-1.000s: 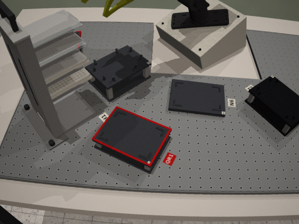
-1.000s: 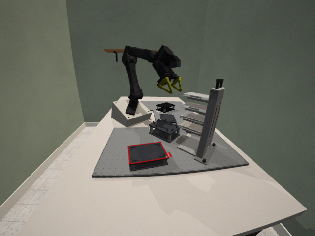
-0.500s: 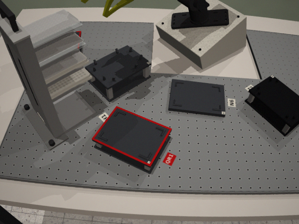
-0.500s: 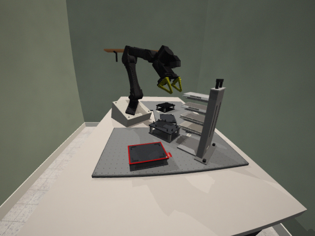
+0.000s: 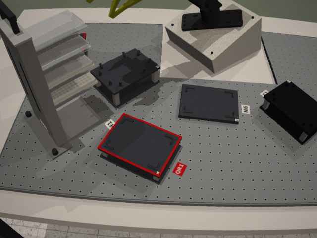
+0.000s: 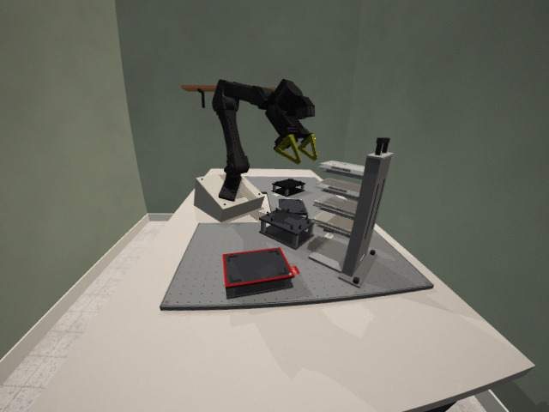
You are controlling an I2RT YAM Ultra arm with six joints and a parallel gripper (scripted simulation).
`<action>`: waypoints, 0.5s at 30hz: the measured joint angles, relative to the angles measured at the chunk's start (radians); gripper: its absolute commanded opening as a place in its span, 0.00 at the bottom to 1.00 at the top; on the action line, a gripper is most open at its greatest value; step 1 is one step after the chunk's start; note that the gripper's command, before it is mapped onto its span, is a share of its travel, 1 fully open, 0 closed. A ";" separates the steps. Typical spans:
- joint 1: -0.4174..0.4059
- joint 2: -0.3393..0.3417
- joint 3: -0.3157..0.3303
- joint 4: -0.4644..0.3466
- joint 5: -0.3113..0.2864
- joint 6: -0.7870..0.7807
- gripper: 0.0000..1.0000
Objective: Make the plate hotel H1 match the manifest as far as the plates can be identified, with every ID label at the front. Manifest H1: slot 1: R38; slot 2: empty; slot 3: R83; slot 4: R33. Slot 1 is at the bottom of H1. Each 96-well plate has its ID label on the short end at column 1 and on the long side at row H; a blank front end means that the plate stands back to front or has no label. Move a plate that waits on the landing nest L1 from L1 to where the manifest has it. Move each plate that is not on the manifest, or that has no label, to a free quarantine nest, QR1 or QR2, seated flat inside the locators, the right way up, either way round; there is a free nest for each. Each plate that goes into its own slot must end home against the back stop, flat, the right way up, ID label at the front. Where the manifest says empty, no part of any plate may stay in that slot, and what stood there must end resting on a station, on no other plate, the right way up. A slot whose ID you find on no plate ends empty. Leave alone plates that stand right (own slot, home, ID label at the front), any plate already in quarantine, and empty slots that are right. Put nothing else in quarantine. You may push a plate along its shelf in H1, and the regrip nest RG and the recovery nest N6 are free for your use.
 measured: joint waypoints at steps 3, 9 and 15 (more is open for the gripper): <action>0.000 0.000 0.000 0.000 0.000 0.000 1.00; -0.002 -0.014 -0.028 0.003 0.000 0.000 1.00; -0.011 -0.056 -0.048 -0.008 -0.003 0.000 1.00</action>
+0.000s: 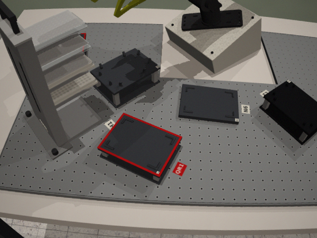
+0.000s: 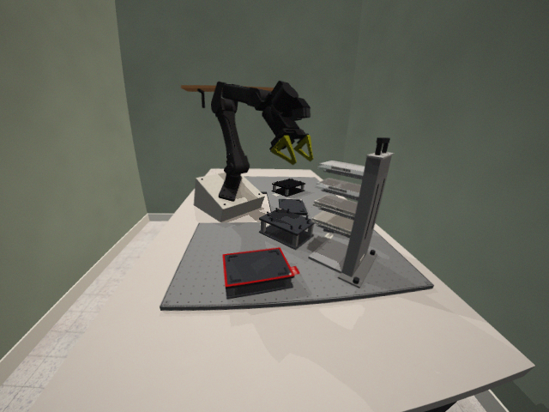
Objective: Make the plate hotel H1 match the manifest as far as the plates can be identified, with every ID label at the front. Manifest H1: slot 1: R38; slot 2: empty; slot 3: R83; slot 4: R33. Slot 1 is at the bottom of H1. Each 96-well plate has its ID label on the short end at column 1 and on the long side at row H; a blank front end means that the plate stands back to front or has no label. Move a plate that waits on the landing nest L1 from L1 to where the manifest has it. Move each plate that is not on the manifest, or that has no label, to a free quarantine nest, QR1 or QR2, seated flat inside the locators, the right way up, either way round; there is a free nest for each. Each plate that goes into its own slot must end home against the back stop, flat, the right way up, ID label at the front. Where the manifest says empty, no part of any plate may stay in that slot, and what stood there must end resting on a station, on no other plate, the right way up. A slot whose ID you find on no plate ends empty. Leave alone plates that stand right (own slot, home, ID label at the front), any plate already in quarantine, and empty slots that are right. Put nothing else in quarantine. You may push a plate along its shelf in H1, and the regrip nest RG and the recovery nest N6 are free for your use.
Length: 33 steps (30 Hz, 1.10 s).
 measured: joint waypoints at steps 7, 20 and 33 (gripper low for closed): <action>-0.010 -0.034 -0.018 -0.012 -0.008 -0.001 1.00; -0.015 -0.061 -0.080 0.001 -0.016 -0.004 1.00; -0.012 -0.061 -0.164 0.080 -0.015 -0.004 1.00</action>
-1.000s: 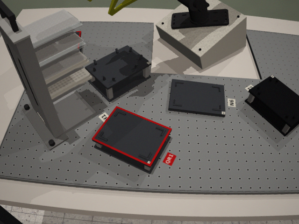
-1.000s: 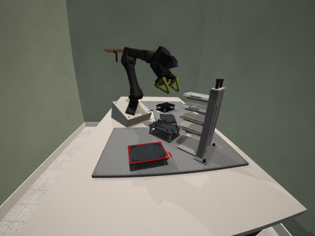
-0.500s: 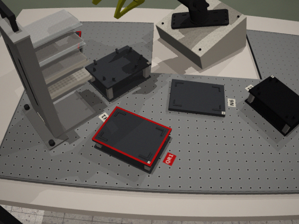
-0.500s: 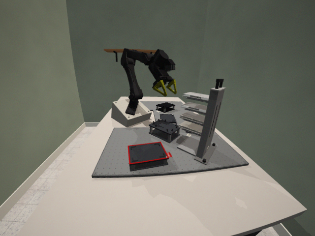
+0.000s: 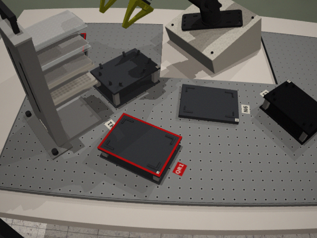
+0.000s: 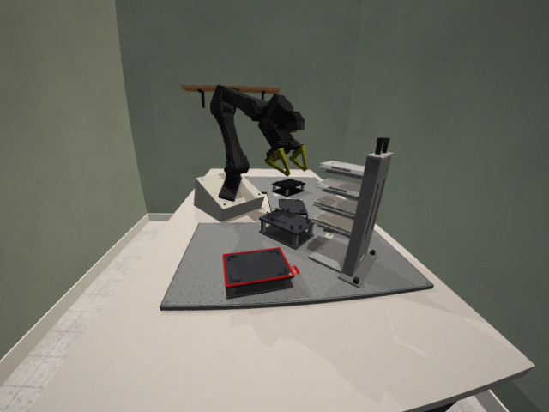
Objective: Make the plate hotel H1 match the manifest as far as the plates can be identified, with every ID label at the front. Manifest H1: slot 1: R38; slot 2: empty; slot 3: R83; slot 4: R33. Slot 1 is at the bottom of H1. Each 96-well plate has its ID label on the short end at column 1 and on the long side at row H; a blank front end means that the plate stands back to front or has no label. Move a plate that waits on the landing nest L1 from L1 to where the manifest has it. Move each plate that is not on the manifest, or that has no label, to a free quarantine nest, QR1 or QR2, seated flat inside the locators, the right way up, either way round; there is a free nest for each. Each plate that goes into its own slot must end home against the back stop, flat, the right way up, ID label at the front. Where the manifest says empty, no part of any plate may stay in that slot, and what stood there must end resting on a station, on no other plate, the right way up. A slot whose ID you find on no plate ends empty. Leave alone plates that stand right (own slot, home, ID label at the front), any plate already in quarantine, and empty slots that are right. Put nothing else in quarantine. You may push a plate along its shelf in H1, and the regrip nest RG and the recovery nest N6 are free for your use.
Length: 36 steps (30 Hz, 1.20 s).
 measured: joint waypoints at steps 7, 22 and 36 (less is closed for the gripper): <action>0.003 0.000 -0.029 0.040 0.001 0.000 1.00; 0.019 0.076 -0.026 0.109 0.016 0.003 1.00; 0.030 0.136 -0.002 0.154 0.027 0.008 1.00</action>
